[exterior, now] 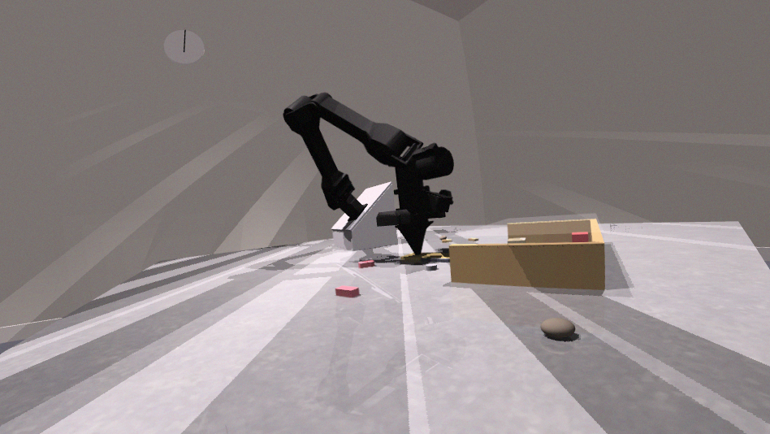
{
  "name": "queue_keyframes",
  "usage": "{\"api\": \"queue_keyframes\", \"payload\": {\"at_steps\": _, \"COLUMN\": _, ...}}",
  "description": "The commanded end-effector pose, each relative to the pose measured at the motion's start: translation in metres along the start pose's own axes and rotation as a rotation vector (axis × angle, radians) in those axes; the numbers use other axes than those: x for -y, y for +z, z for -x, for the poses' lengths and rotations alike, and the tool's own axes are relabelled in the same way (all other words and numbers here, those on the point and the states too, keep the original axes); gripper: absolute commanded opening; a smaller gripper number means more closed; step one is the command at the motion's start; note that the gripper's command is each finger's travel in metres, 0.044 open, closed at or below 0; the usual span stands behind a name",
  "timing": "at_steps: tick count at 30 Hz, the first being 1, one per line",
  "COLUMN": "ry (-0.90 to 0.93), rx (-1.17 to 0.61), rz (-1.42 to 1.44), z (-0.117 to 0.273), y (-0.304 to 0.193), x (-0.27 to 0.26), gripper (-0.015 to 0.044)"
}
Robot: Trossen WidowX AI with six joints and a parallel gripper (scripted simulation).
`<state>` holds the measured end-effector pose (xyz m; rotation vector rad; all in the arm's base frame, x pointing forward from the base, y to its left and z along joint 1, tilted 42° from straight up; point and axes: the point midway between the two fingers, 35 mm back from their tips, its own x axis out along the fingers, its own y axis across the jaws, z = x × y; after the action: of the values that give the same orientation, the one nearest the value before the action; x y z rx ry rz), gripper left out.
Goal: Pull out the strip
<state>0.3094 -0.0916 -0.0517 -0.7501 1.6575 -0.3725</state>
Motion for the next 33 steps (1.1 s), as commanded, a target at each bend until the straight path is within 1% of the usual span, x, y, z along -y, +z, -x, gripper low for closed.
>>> {"api": "queue_keyframes", "payload": {"at_steps": 1, "ry": -0.004, "rx": -0.022, "rz": 0.010, "z": -0.004, "y": -0.014, "x": 0.001, "gripper": 0.0000}}
{"api": "queue_keyframes", "payload": {"at_steps": 33, "ry": -0.004, "rx": -0.024, "rz": 0.012, "z": -0.003, "y": -0.062, "x": 0.001, "gripper": 0.0000}}
